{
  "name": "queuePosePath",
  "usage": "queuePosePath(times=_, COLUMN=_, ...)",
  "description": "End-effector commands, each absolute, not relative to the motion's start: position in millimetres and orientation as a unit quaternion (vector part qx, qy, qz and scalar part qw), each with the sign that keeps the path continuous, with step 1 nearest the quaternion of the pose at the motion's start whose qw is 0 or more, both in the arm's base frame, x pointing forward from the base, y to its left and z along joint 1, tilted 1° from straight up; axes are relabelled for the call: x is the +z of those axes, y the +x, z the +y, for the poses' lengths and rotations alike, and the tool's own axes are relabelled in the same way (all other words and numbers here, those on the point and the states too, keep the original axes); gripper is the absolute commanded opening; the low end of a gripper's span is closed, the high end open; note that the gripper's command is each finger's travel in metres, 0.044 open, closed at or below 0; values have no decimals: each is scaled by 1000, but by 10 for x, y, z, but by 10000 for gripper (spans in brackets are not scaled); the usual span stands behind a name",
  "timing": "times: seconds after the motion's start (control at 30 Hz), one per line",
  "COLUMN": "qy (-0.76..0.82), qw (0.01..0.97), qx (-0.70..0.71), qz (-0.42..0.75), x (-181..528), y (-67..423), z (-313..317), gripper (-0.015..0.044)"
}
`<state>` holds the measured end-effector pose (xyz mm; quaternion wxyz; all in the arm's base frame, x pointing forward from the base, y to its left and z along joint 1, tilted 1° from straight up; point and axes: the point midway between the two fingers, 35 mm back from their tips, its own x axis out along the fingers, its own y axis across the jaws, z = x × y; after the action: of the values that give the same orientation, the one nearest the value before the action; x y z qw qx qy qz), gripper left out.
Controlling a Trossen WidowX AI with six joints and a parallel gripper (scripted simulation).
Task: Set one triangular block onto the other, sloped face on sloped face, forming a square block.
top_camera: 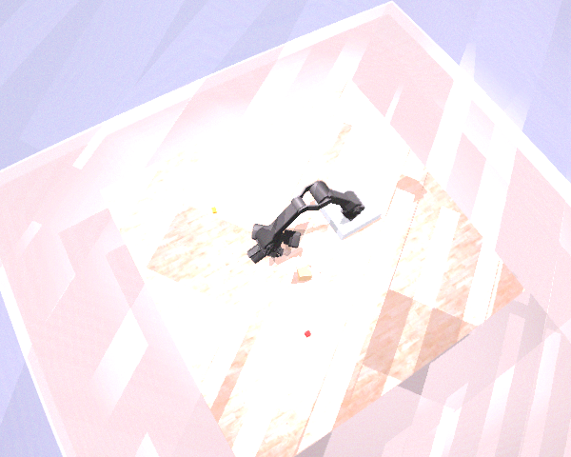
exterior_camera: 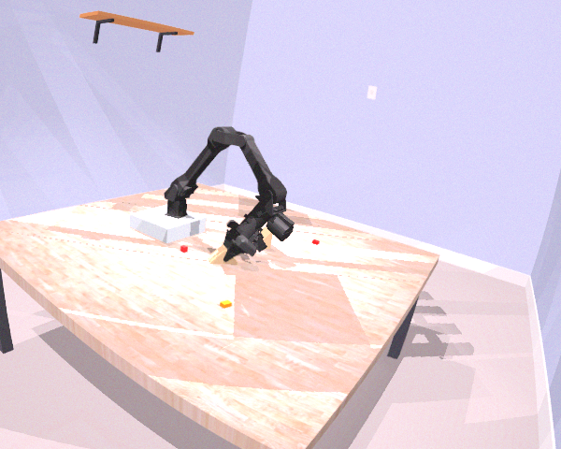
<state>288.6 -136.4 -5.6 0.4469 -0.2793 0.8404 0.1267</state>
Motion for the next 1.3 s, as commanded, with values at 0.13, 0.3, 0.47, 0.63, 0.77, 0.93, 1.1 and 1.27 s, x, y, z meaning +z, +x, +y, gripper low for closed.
queuePosePath(times=0.13, qy=-279, qw=447, qx=127, qz=840, x=-25, y=2891, z=-1365, gripper=32)
queuePosePath(times=0.3, qy=-279, qw=447, qx=127, qz=840, x=193, y=2910, z=-1364, gripper=0)
queuePosePath(times=0.47, qy=-279, qw=447, qx=127, qz=840, x=433, y=2914, z=-1359, gripper=0)
queuePosePath(times=0.63, qy=-279, qw=447, qx=127, qz=840, x=677, y=2901, z=-1351, gripper=0)
queuePosePath(times=0.77, qy=-279, qw=447, qx=127, qz=840, x=873, y=2878, z=-1341, gripper=0)
queuePosePath(times=0.93, qy=-279, qw=447, qx=127, qz=840, x=946, y=2867, z=-1337, gripper=0)
queuePosePath(times=1.1, qy=-279, qw=447, qx=127, qz=840, x=946, y=2867, z=-1337, gripper=0)
queuePosePath(times=1.27, qy=-279, qw=443, qx=133, qz=841, x=909, y=2851, z=-1339, gripper=0)
